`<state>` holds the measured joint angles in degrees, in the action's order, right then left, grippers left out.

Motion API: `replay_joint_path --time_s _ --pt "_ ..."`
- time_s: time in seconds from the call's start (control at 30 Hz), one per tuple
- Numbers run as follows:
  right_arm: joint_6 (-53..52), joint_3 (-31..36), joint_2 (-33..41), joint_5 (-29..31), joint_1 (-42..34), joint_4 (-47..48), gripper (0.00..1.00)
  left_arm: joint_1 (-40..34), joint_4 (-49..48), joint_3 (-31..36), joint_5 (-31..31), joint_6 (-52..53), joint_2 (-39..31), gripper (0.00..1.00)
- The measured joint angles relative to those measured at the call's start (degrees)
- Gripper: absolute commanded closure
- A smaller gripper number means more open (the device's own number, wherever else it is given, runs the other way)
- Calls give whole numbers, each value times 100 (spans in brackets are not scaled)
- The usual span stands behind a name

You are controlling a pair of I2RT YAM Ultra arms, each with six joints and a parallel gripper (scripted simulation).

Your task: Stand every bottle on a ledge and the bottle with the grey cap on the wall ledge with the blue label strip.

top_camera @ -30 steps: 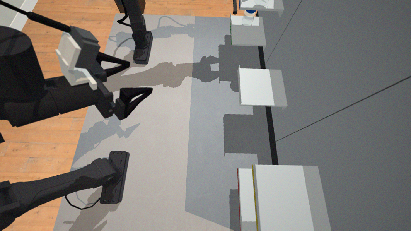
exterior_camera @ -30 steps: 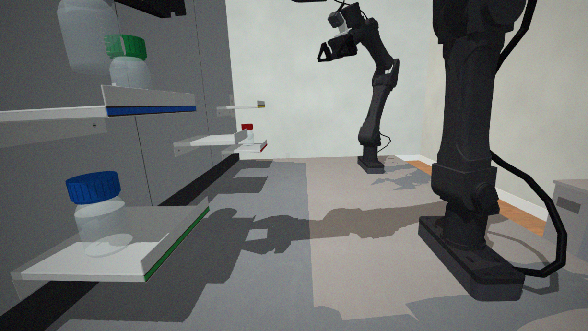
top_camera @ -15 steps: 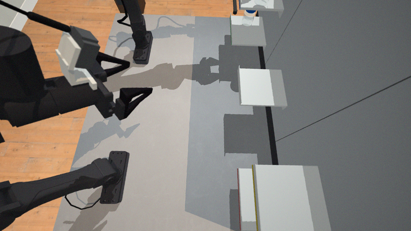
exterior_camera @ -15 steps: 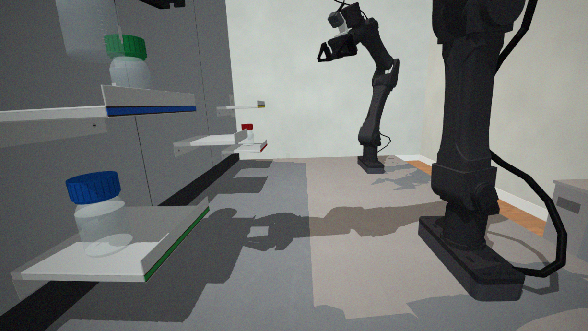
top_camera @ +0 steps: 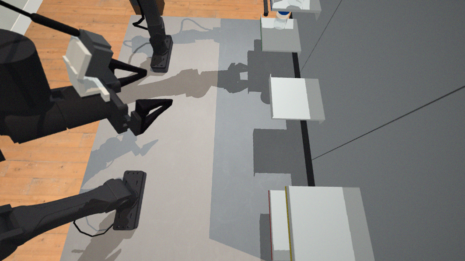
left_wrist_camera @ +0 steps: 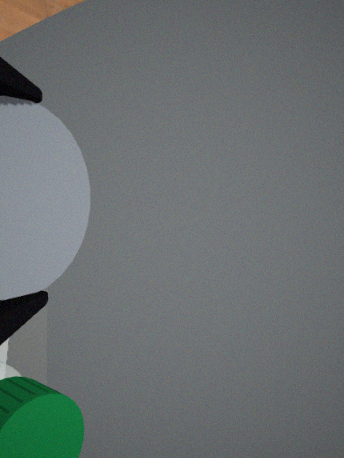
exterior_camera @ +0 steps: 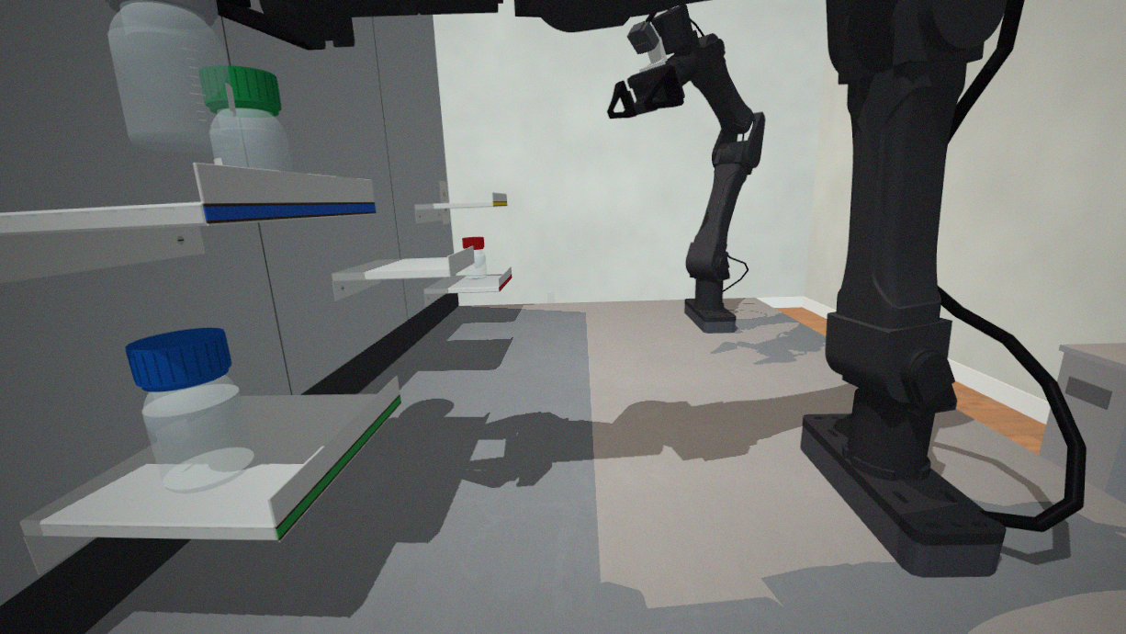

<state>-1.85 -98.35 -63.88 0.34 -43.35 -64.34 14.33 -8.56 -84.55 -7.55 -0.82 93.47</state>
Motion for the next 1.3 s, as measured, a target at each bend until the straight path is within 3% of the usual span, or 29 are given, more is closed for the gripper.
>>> replay_joint_path --time_s 0.5,0.9,0.97,1.3 --pt "0 0 0 0 0 0 11 0 -546 664 0 -2 -4 51" --pt "0 0 0 0 0 0 11 2 -627 680 0 -2 -7 51" --pt "0 0 0 0 0 0 11 2 -629 680 -2 -4 -7 30" --pt "0 0 0 0 0 0 11 2 -898 859 20 -22 -199 30"
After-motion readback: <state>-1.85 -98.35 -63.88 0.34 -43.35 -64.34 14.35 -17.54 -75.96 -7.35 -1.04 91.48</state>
